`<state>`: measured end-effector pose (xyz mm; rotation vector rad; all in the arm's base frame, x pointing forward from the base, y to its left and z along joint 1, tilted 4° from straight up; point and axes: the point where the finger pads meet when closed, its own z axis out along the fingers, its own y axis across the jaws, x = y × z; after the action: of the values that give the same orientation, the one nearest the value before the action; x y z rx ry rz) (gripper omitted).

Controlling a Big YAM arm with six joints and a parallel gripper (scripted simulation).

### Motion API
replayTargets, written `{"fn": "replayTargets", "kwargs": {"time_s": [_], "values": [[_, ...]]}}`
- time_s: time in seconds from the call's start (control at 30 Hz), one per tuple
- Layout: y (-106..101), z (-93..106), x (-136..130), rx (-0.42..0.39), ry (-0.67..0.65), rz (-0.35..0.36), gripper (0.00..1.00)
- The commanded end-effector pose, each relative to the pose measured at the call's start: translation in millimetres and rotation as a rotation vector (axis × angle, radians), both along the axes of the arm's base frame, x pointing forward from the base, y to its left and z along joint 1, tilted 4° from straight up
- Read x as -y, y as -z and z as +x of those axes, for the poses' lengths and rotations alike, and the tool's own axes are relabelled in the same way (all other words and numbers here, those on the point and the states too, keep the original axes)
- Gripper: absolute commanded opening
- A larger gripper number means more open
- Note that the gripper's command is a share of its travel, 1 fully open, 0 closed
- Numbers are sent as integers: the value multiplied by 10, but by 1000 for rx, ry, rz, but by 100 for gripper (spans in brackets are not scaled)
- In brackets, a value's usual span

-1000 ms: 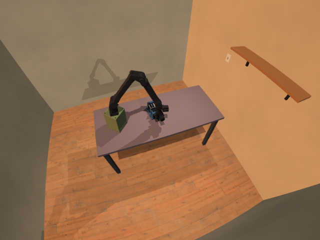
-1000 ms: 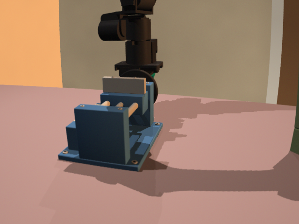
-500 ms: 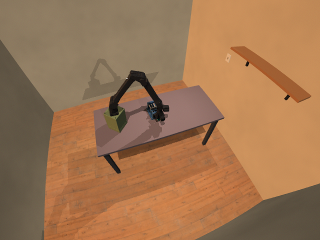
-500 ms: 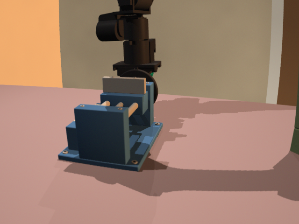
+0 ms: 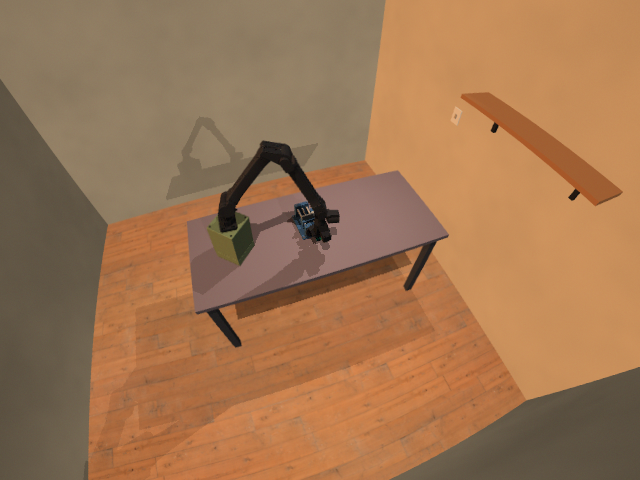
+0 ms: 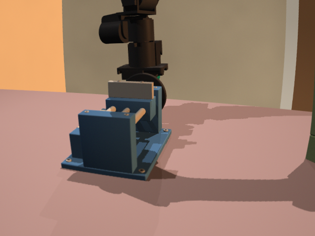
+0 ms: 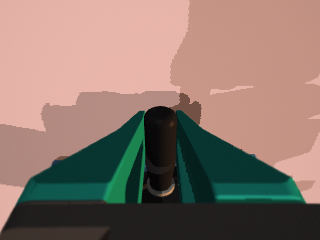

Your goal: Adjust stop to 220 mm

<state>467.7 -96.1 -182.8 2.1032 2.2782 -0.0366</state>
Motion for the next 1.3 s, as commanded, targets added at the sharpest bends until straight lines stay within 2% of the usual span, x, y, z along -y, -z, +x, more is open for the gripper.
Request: {"fn": "replayTargets", "kwargs": {"time_s": [0.0,0.3,0.47,0.93,1.27], "values": [[-119,441,-43,72,-4,-8,6],[-148,503,-41,87,-4,-10,6],[-382,606,-32,114,-4,-14,6],[-448,616,-43,103,-4,-13,6],[-578,741,-52,119,-4,-15,6]]}}
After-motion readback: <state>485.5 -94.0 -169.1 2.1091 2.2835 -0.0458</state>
